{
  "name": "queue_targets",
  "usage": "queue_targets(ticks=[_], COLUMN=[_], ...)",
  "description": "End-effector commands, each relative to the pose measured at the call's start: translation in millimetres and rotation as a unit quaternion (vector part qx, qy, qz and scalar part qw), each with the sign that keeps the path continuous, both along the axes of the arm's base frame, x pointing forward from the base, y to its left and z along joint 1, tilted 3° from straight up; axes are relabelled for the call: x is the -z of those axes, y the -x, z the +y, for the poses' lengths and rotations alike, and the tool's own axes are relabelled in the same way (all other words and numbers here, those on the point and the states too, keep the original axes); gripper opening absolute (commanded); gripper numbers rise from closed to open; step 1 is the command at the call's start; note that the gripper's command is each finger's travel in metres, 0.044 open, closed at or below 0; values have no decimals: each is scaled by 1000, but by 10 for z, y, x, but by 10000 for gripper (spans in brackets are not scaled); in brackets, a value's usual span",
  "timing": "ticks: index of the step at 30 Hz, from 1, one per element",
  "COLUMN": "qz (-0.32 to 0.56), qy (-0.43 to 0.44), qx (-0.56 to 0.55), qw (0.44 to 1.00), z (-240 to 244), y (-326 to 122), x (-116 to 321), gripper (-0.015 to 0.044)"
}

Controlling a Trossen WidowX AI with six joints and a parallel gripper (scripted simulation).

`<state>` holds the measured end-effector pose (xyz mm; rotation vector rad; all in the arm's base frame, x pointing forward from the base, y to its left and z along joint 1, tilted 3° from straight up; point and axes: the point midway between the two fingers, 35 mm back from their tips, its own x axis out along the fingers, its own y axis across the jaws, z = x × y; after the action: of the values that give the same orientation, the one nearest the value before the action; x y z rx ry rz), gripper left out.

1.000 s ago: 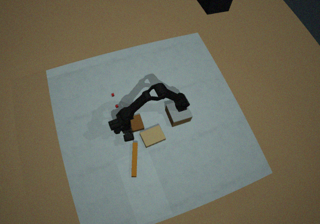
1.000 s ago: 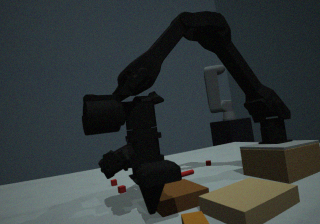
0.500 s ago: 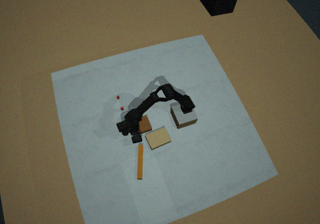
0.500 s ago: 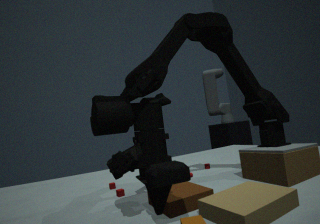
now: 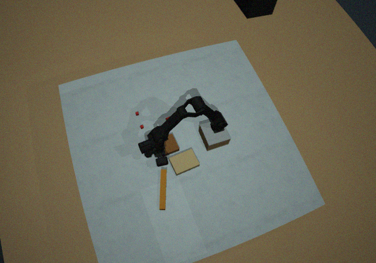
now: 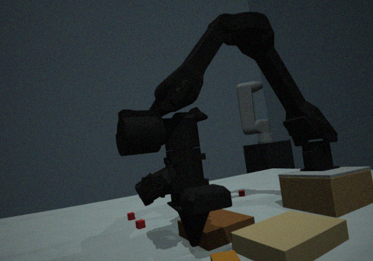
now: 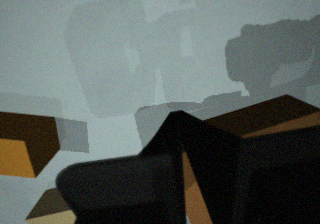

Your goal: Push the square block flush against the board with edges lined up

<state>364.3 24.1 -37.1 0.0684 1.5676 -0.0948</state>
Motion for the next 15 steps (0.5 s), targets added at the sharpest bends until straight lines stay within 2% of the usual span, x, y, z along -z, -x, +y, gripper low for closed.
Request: queue_targets(ticks=[1, 15], qz=[2, 1], qy=[1, 1], qx=[2, 2], qw=[1000, 1000], z=[-6, -22], y=[15, -213], x=[3, 0], gripper=[0, 0])
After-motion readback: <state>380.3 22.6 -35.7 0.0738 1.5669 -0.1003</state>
